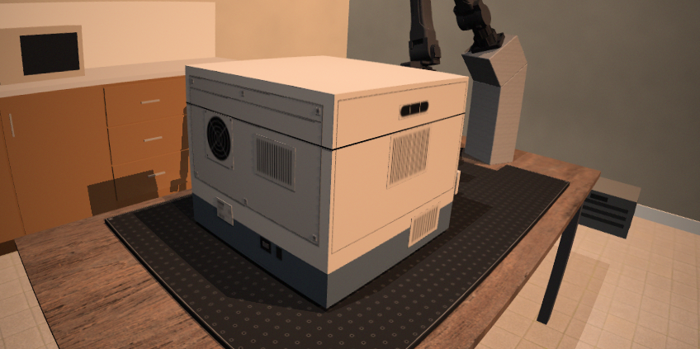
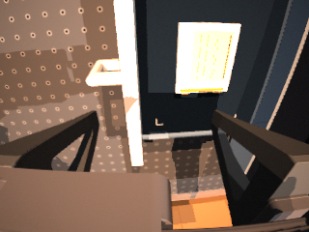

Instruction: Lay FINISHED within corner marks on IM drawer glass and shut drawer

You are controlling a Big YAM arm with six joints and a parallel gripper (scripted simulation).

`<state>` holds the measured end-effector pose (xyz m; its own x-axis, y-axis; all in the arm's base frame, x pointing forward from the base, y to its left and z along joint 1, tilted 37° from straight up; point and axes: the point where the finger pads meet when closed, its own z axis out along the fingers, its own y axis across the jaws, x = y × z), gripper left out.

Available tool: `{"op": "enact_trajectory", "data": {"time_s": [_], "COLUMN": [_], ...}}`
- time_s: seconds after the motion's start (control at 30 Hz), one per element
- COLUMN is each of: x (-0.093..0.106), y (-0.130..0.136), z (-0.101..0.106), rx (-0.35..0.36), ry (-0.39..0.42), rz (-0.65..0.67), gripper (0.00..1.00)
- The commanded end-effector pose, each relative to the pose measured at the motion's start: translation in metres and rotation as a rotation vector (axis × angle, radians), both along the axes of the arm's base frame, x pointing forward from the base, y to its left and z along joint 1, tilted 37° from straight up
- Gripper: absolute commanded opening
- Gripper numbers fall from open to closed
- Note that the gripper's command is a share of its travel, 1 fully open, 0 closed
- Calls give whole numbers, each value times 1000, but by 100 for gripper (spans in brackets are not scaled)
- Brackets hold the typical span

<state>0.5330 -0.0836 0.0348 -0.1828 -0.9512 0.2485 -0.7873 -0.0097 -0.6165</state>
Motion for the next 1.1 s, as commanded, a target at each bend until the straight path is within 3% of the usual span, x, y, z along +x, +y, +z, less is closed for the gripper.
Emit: {"op": "enact_trajectory", "data": {"time_s": [0.0, 0.07, 0.13, 0.6, 0.63, 1.07], "x": [-1, -4, -4, -21, -25, -24], "y": [10, 10, 10, 13, 13, 13], "z": [10, -1, 9, 7, -10, -9], "rx": [1, 1, 1, 1, 2, 2], "ry": [-27, -5, -29, -26, 15, 11], "rz": [10, 11, 9, 10, 12, 11], "gripper": [92, 92, 92, 92, 92, 92]}}
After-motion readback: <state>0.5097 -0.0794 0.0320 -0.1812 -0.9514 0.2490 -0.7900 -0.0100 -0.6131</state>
